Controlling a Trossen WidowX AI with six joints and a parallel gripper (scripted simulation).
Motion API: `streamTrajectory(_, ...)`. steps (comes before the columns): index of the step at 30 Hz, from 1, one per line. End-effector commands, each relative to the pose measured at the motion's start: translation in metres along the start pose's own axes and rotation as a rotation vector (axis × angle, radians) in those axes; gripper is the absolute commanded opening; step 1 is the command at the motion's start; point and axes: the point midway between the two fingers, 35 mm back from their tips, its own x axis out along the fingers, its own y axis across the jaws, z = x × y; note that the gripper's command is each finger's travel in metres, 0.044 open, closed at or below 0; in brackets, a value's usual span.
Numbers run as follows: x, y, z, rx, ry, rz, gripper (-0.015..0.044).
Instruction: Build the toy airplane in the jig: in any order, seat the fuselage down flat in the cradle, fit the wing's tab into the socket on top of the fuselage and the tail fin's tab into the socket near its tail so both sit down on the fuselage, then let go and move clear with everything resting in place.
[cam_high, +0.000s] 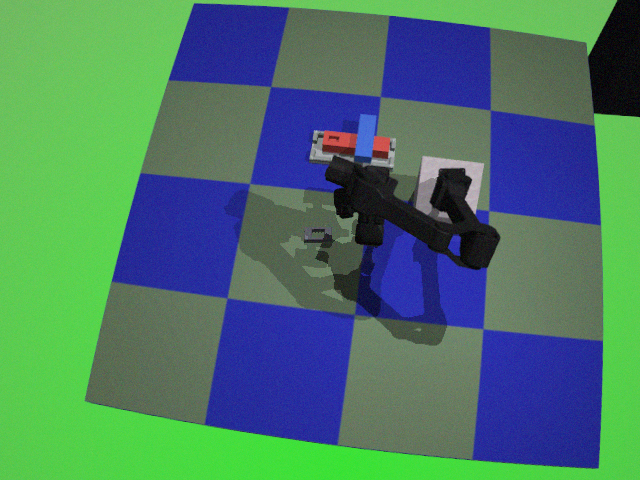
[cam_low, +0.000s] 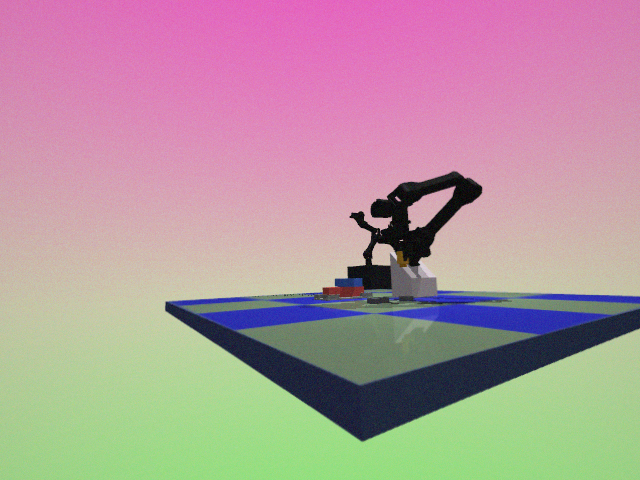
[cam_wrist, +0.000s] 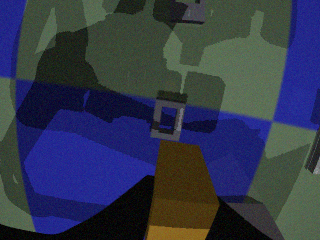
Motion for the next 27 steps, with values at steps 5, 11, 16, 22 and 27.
streamTrajectory(5, -0.018, 0.002, -0.003, -0.006, -0.006, 0.0, 0.0)
streamTrajectory(11, -0.019, -0.009, 0.0, -0.013, 0.016, -0.035, 0.0)
streamTrajectory(16, -0.021, -0.017, 0.007, -0.015, 0.024, -0.047, 0.0)
streamTrajectory(22, -0.022, -0.027, 0.02, -0.013, 0.021, -0.046, 0.0)
streamTrajectory(27, -0.023, -0.036, 0.029, -0.009, 0.02, -0.046, 0.0)
